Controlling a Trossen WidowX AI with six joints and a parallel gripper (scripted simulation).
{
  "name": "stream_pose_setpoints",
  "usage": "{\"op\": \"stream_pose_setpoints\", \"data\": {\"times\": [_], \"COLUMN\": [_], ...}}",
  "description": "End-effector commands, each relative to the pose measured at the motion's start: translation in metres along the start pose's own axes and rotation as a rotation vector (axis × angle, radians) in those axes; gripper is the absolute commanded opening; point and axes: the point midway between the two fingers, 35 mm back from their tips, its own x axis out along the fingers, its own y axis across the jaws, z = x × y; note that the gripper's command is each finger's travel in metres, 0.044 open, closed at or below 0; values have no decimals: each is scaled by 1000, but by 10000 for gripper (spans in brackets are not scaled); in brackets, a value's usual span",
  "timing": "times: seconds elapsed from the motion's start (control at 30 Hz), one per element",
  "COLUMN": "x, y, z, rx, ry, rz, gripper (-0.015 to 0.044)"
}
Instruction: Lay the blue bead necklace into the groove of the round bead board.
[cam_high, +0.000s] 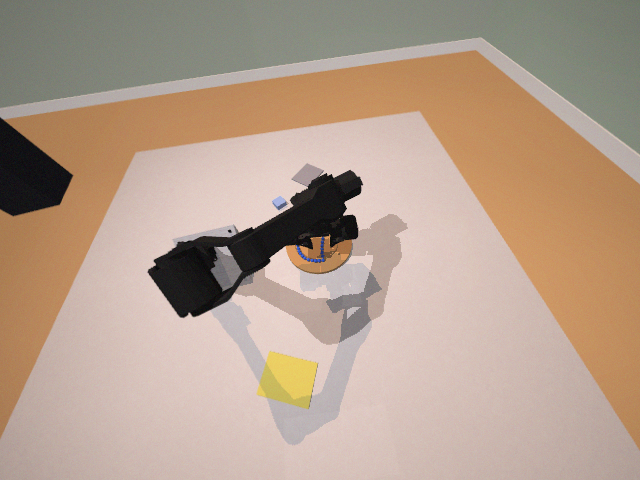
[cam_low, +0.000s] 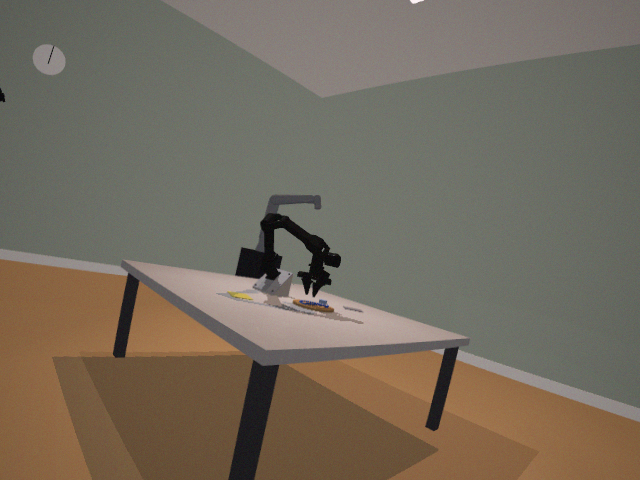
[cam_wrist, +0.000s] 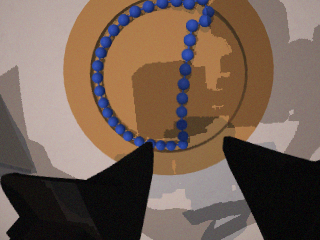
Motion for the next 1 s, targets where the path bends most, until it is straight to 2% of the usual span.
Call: {"op": "stream_pose_setpoints", "data": {"times": [0.0,0.13,0.33,0.97], "x": [1,14,8,38], "y": [0,0,-2,1], "z": [2,2,1,2], "rx": [-22,-22,-11,-21], "ry": [-1,-1,-5,0], "rz": [7,7,-3,6], "gripper": [120,120,120,120]}}
